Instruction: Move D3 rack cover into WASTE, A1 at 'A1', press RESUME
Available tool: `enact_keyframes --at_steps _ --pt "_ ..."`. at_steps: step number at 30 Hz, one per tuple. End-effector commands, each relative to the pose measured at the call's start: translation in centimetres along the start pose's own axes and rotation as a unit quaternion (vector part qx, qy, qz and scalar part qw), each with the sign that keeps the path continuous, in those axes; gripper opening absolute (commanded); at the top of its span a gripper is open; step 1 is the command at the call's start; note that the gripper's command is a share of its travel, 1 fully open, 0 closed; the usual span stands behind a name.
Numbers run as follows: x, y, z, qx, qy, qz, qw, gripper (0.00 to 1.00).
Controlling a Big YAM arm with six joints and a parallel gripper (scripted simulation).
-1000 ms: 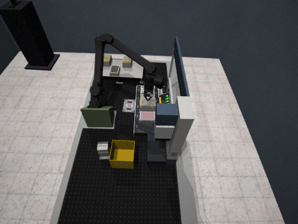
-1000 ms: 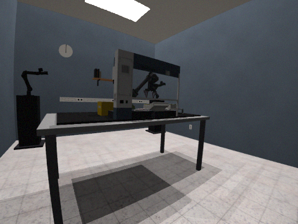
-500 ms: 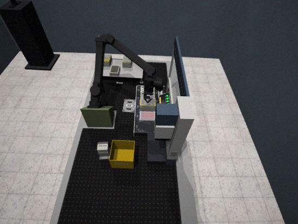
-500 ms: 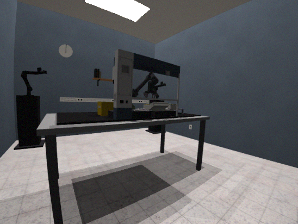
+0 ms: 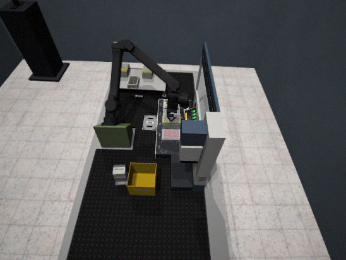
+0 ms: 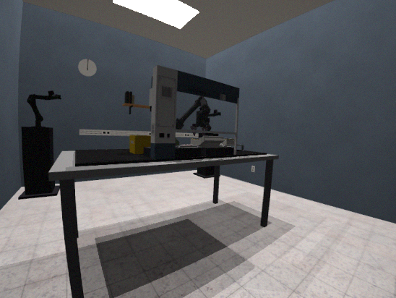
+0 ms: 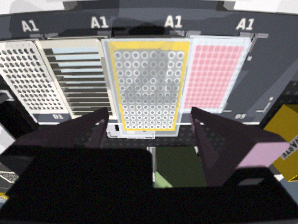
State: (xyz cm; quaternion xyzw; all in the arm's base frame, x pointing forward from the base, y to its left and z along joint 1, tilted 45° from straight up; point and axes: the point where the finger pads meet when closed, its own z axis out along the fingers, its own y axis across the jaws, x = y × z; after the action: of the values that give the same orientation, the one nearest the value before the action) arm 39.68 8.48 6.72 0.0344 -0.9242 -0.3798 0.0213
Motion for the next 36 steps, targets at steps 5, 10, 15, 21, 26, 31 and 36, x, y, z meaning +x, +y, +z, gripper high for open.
enact_keyframes --at_steps 5,10,15,21,26,31,36 --pt "-0.5 0.1 1.4 -0.002 -0.002 0.003 1.0 1.0" --pt "-0.5 0.1 2.2 -0.002 -0.002 0.003 1.0 1.0" --pt "-0.5 0.2 3.0 -0.001 -0.003 0.002 1.0 1.0" --pt "-0.5 0.1 3.7 -0.001 -0.001 0.003 1.0 1.0" --pt "-0.9 0.2 4.2 -0.001 -0.004 0.0 1.0 1.0" --pt "-1.5 0.3 3.0 0.001 -0.017 -0.005 1.0 1.0" --pt "-1.5 0.3 3.0 0.001 -0.017 -0.005 1.0 1.0"
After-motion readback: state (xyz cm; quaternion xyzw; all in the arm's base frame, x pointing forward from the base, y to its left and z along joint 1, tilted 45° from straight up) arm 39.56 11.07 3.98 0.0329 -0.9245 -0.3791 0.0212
